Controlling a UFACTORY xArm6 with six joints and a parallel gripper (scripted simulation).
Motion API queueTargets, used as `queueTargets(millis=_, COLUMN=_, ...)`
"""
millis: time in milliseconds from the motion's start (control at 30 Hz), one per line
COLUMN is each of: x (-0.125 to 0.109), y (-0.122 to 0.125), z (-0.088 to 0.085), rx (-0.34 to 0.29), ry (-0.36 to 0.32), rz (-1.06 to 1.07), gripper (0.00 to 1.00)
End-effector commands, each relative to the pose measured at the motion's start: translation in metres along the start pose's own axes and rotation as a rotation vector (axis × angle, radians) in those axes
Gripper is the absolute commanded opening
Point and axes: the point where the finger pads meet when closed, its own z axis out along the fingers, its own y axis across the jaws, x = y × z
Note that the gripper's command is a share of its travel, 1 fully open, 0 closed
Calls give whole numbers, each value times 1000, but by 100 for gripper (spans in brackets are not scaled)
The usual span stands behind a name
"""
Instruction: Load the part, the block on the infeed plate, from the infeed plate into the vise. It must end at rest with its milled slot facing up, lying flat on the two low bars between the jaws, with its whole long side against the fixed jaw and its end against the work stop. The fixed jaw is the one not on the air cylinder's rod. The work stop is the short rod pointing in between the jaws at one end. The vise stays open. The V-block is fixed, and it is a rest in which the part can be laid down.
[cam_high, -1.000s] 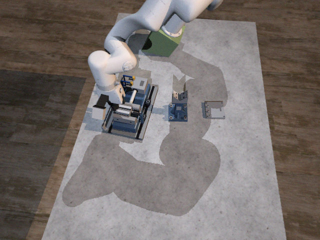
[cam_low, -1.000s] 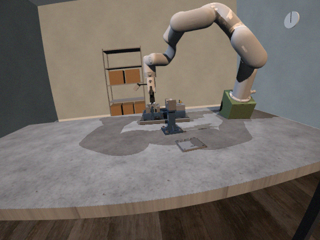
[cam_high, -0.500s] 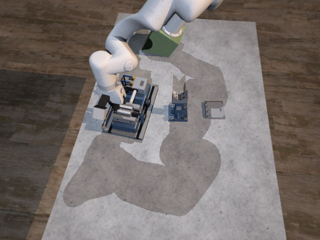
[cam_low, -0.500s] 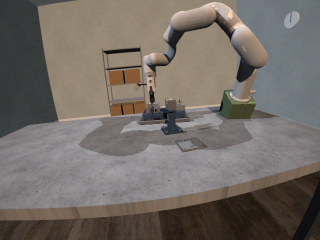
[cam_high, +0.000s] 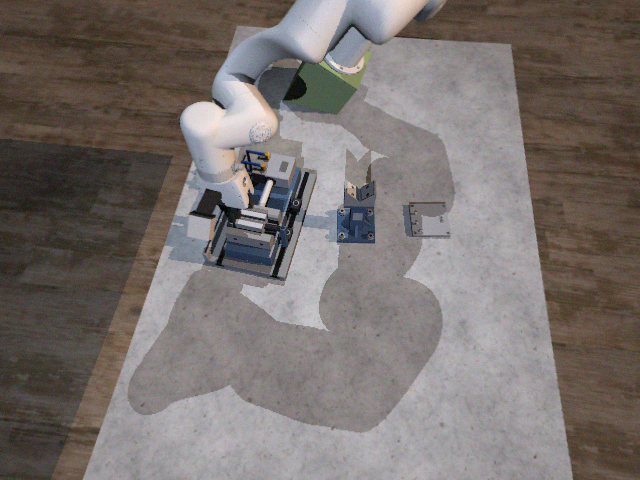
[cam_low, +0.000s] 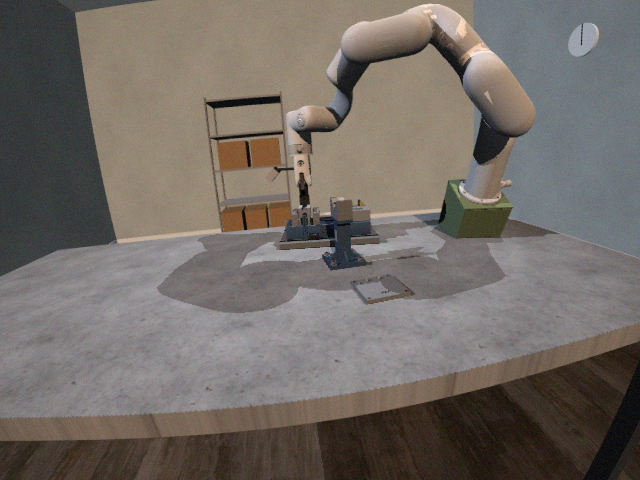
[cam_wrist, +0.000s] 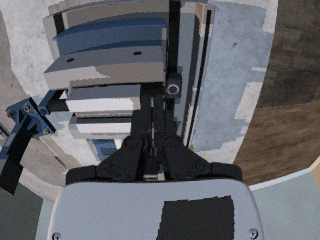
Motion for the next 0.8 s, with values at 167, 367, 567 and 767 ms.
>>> queueTargets(millis=167, x=2, y=-2, z=-2, rx=-2, ry=4, rz=-1, gripper=0)
queueTargets(millis=367, x=2, y=-2, z=-2, rx=-2, ry=4, rz=-1, gripper=0)
queueTargets(millis=567, x=2, y=-3, z=-2, rx=-2, ry=4, rz=-1, gripper=0)
queueTargets(millis=767, x=2, y=-4, z=-2, rx=-2, ry=4, rz=-1, gripper=0)
